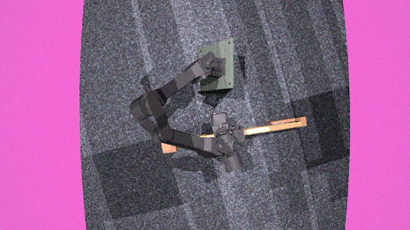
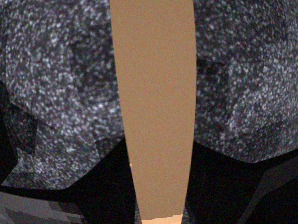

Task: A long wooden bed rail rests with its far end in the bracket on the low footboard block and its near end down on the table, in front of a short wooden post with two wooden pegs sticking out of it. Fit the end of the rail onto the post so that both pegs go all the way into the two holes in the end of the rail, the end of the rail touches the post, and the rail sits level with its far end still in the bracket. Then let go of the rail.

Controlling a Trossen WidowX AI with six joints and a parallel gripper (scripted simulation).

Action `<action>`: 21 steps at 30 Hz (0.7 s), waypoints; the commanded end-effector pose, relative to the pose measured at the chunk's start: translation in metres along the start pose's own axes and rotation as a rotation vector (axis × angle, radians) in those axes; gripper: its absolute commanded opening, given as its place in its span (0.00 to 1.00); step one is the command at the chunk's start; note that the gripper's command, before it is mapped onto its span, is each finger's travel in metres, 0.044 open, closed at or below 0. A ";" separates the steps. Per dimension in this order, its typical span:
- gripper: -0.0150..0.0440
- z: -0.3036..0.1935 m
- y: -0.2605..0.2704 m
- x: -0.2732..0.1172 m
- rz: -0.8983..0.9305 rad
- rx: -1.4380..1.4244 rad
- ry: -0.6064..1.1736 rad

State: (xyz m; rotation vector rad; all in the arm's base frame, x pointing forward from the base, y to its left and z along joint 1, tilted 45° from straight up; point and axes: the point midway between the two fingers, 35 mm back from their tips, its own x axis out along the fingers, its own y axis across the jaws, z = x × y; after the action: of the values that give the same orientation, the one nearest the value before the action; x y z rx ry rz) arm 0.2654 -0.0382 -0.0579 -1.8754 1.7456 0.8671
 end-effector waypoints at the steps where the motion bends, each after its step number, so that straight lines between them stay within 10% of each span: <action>1: 0.25 0.001 -0.003 -0.007 -0.014 0.003 -0.013; 21: 0.25 0.001 -0.002 -0.011 -0.014 0.003 -0.013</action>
State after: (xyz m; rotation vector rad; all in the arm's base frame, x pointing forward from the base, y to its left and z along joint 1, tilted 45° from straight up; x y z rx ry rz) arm 0.2657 -0.0322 -0.0521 -1.8754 1.7429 0.8661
